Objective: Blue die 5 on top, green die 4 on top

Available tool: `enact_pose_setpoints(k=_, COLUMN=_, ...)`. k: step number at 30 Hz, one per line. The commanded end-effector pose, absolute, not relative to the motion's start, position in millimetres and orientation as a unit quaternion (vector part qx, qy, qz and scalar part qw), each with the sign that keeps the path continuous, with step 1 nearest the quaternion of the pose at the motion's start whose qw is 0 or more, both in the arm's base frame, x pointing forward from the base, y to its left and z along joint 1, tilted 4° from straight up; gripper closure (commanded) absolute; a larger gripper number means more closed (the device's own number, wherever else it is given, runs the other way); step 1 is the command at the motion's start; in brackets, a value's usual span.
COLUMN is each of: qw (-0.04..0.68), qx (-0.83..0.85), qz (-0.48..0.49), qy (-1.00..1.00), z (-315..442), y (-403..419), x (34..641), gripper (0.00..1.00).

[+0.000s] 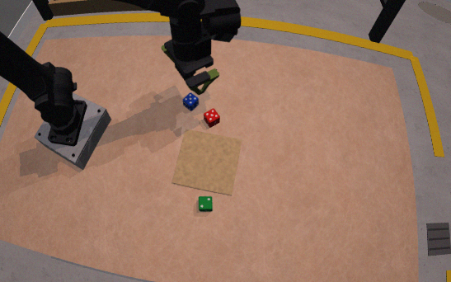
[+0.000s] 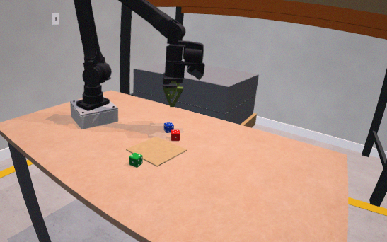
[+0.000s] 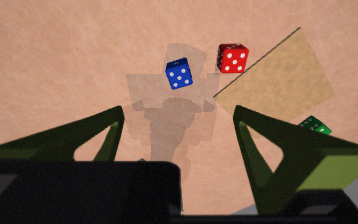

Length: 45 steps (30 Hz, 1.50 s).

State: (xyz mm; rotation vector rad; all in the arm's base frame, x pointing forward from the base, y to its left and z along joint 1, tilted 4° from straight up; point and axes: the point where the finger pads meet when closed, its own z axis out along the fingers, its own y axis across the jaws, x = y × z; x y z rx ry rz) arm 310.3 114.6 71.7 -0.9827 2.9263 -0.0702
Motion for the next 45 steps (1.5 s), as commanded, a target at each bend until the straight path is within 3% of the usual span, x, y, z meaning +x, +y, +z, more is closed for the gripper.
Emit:
enact_pose_setpoints(k=1, qw=0.039, qx=-0.226, qz=-0.020, qy=0.973, z=70.0, y=112.3, x=319.5, gripper=0.00)
enact_pose_setpoints(k=45, qw=0.041, qx=0.359, qz=0.003, qy=0.933, z=49.4, y=104.6, x=314.4, gripper=0.00)
